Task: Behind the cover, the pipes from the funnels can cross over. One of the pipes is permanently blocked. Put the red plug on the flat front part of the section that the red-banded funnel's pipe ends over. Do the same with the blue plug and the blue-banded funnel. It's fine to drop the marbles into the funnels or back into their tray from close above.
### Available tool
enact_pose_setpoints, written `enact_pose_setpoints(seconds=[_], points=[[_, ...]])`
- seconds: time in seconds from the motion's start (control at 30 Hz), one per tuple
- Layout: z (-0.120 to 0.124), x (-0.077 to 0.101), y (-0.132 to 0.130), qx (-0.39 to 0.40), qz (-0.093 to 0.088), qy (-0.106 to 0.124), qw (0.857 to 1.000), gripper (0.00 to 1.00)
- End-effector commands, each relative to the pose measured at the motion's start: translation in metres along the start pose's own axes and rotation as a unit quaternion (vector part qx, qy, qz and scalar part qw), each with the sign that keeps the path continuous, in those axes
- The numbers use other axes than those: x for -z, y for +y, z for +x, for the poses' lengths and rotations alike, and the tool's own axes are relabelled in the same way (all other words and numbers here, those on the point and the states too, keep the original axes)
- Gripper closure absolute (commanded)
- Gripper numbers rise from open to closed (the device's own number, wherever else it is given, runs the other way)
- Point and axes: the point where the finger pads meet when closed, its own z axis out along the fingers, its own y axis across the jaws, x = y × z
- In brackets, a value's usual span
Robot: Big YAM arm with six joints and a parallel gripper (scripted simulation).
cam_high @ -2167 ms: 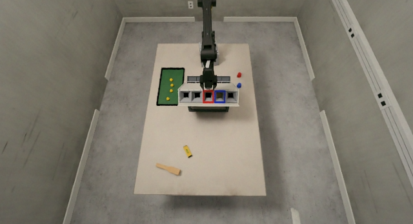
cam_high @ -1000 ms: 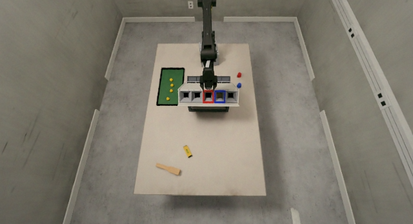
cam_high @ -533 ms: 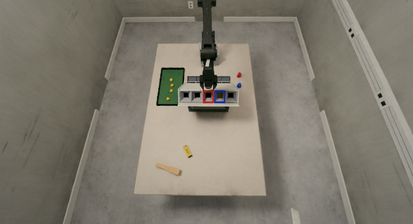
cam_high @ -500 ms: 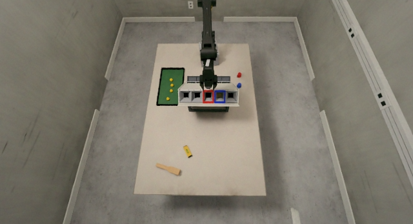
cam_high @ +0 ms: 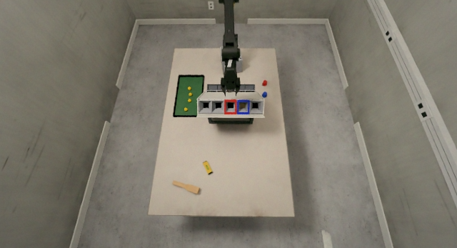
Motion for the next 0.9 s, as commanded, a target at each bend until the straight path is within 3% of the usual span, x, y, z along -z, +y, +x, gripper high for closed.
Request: enact_pose_setpoints(seconds=[0.0, 0.23, 0.87], points=[[0.024, 0.034, 0.0, -0.001, 0.001, -0.033, 0.999, 0.41], [0.099, 0.05, 0.001, -0.001, 0.001, -0.032, 0.999, 0.41], [0.112, 0.056, 0.0, -0.001, 0.0, -0.032, 0.999, 0.41]])
